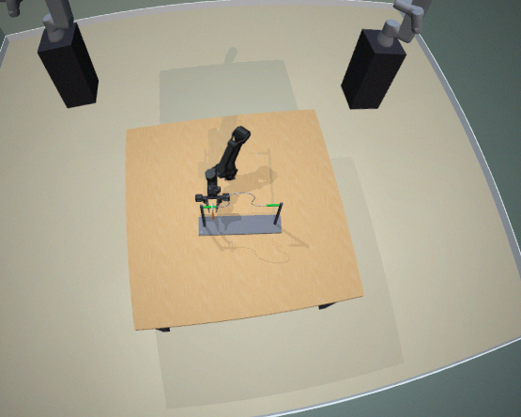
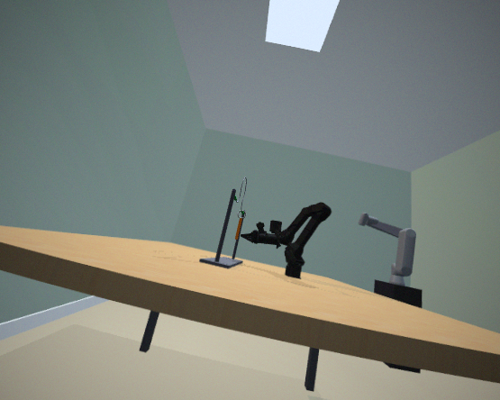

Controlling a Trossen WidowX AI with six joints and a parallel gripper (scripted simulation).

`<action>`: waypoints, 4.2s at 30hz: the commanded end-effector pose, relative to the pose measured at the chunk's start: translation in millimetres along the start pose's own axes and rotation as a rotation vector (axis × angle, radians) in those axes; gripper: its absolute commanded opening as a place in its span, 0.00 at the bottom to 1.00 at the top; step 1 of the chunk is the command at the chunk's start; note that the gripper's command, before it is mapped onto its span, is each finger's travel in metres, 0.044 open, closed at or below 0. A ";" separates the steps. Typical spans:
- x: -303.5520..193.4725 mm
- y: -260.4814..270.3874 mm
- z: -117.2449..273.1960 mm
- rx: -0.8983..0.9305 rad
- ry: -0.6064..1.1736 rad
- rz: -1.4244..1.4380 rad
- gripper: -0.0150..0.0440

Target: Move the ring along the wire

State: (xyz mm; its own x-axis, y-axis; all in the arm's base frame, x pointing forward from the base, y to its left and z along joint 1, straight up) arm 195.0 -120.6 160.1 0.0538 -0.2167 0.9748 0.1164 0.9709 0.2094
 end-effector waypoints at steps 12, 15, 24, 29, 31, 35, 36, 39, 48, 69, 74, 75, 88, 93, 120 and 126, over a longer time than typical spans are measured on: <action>1.3 -0.4 -23.2 -0.002 -0.005 -0.003 0.53; 0.9 -0.1 -27.8 -0.002 -0.006 -0.003 0.53; -1.4 1.4 -42.0 -0.001 -0.008 -0.004 0.53; -3.2 2.6 -49.6 -0.001 -0.010 -0.004 0.53; -3.4 2.7 -50.5 -0.001 -0.010 -0.004 0.53; -3.4 2.8 -50.7 -0.001 -0.010 -0.004 0.53; -3.4 2.8 -50.7 -0.001 -0.010 -0.004 0.53; -3.4 2.8 -50.7 -0.001 -0.010 -0.004 0.53; -3.4 2.8 -50.7 -0.001 -0.010 -0.004 0.53; -4.0 3.2 -50.4 0.004 -0.007 -0.001 0.00; 0.5 3.6 -50.2 0.002 -0.007 0.000 0.00; 2.4 3.9 -50.0 0.002 -0.007 0.000 0.00; 9.7 4.9 -49.3 0.000 -0.008 0.000 0.00; 9.7 4.9 -49.3 0.000 -0.008 0.000 0.00; 5.9 22.3 -49.5 0.001 -0.010 -0.006 0.00; 4.5 28.7 -49.6 0.001 -0.010 -0.011 0.00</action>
State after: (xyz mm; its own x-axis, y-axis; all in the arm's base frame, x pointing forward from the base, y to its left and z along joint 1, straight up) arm 248.4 -102.7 167.6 0.0415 -0.2182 0.9750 0.1124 0.9707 0.2125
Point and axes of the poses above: the point midway between the two fingers, 35 mm back from their tips, its own z axis back along the fingers, its own y axis across the jaws, x = y × z, the point moved 6 cm from there along z, back along the fingers, and after that the axes turned 13 degrees about -z, right-handed, at the moved point
